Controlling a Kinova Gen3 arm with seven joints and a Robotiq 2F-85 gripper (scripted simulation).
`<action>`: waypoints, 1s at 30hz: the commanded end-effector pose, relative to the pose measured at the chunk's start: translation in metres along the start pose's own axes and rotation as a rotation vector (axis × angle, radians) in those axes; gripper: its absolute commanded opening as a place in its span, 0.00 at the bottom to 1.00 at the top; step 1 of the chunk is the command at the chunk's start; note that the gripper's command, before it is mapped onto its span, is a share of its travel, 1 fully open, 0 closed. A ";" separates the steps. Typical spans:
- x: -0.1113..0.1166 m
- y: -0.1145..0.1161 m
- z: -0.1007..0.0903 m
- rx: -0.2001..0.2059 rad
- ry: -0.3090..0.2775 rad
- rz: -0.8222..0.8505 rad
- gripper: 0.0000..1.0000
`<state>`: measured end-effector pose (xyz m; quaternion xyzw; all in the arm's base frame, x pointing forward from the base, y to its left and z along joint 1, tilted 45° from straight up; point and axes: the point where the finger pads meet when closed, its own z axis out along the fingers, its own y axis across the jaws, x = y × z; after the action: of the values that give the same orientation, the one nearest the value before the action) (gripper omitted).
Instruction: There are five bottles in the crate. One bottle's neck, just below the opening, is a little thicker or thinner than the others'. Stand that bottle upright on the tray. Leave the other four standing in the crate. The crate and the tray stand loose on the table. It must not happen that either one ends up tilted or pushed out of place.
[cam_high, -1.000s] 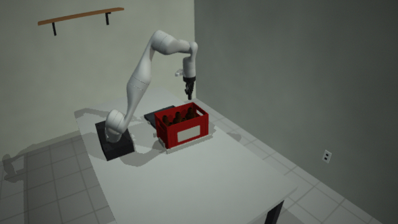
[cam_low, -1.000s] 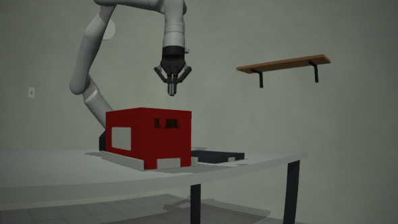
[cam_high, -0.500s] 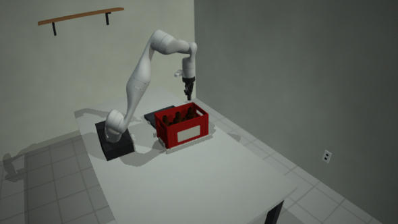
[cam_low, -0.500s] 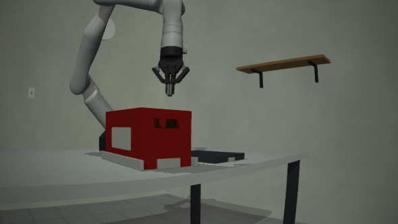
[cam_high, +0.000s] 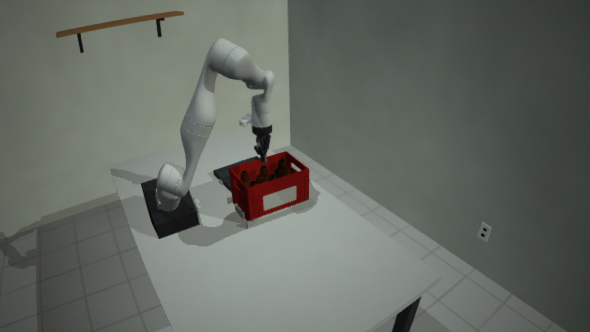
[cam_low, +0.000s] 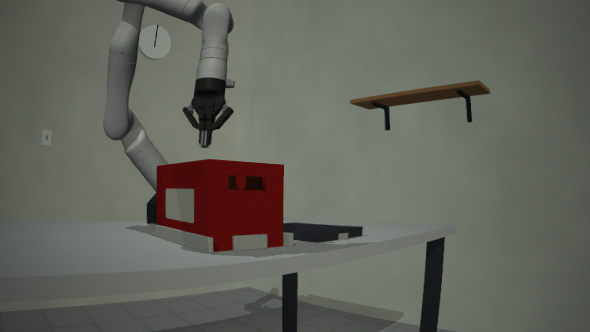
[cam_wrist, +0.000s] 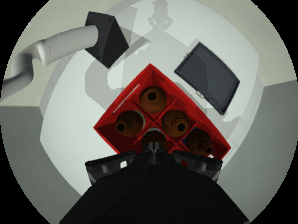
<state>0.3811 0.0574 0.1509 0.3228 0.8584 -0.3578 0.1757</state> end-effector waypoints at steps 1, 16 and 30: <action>0.011 -0.035 -0.012 -0.036 0.004 -0.008 0.00; 0.022 -0.070 -0.004 -0.037 0.007 -0.013 0.64; 0.022 -0.070 -0.004 -0.037 0.007 -0.013 0.64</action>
<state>0.3165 0.0320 0.1771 0.3156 0.8673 -0.3423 0.1760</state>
